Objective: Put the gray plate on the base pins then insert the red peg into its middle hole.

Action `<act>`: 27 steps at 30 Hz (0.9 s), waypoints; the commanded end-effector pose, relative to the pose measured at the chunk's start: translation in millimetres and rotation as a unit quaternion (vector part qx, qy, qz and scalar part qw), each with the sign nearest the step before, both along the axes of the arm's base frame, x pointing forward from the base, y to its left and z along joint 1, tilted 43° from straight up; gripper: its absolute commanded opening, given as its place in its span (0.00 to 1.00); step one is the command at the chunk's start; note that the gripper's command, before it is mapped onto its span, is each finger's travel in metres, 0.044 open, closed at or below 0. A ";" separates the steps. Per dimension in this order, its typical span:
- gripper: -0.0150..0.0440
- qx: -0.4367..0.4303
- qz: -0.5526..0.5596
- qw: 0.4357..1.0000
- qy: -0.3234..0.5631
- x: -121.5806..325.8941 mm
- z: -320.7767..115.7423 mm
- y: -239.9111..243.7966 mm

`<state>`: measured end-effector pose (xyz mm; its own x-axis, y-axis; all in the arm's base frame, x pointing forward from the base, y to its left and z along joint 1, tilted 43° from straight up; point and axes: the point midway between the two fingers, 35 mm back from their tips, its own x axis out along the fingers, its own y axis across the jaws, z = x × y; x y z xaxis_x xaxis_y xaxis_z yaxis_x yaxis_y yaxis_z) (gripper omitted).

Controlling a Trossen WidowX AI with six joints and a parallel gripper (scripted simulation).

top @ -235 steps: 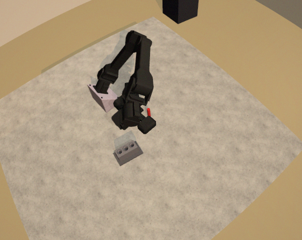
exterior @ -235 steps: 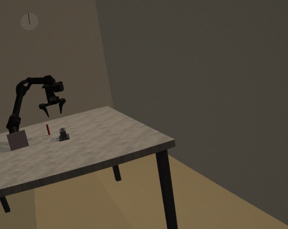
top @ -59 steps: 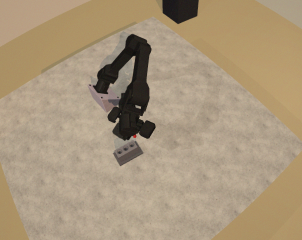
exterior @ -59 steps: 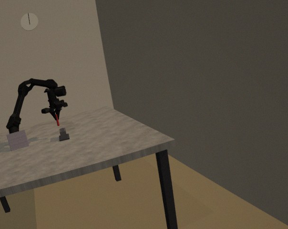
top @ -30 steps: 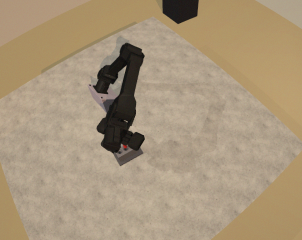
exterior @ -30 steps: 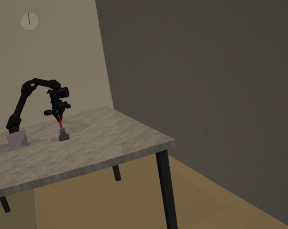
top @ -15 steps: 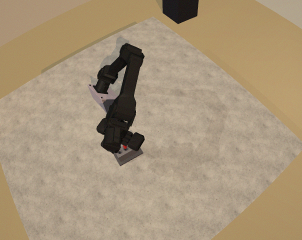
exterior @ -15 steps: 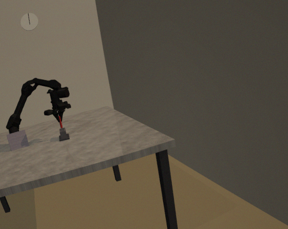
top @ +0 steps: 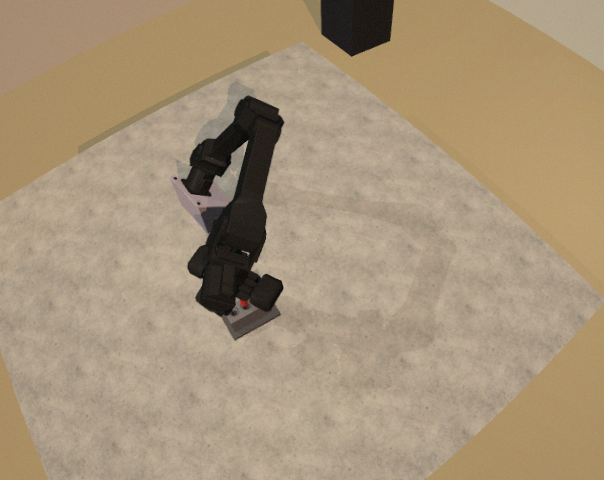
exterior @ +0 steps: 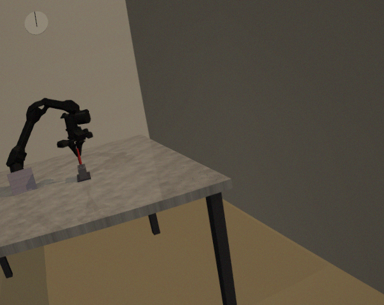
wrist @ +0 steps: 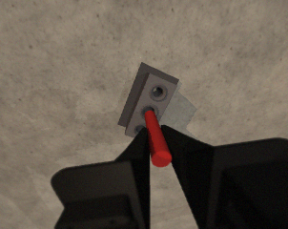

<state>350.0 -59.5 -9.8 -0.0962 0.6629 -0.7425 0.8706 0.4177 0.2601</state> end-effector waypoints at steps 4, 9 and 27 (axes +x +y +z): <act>0.25 -0.003 0.002 1.000 -0.001 0.1 -0.2 -1.2; 0.25 -0.003 0.002 1.000 -0.001 0.1 -0.2 -1.2; 0.25 -0.002 0.002 1.000 -0.001 -0.7 -8.9 6.8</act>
<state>351.5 -56.7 -13.6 -0.0927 0.6579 -0.7474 0.8660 0.4237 0.2655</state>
